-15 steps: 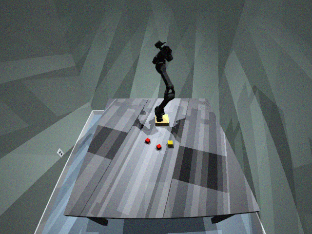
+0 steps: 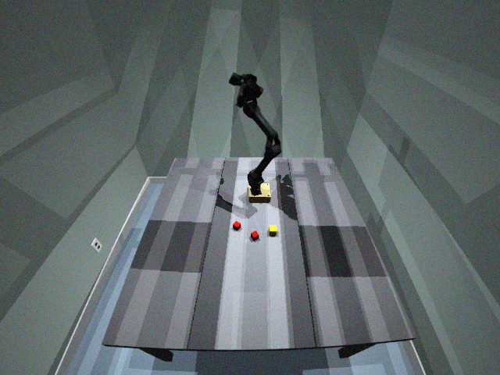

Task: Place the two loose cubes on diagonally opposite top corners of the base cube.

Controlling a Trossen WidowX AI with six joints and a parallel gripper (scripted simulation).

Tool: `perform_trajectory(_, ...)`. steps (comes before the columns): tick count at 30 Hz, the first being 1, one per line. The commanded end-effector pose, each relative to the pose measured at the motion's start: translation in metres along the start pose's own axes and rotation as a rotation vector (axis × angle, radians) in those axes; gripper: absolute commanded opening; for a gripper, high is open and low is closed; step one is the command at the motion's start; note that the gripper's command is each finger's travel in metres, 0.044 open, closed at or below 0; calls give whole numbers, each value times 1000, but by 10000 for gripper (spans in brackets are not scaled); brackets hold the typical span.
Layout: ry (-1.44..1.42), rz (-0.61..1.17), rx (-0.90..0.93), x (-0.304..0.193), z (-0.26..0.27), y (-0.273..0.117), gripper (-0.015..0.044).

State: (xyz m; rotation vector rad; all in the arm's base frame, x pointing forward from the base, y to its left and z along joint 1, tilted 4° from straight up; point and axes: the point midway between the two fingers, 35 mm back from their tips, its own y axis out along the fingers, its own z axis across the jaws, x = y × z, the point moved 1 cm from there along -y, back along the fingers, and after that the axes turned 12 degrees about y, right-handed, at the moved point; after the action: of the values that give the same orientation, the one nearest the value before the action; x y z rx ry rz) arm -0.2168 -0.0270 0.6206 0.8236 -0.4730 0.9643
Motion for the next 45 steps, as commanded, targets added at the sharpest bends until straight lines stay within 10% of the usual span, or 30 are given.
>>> perform_trajectory(1, -95, 123, 111, -39, 23, -7, 265)
perform_trajectory(24, -821, 704, 1091, -254, 131, -227, 265)
perform_trajectory(45, -1351, 640, 2315, -274, 43, -518, 265)
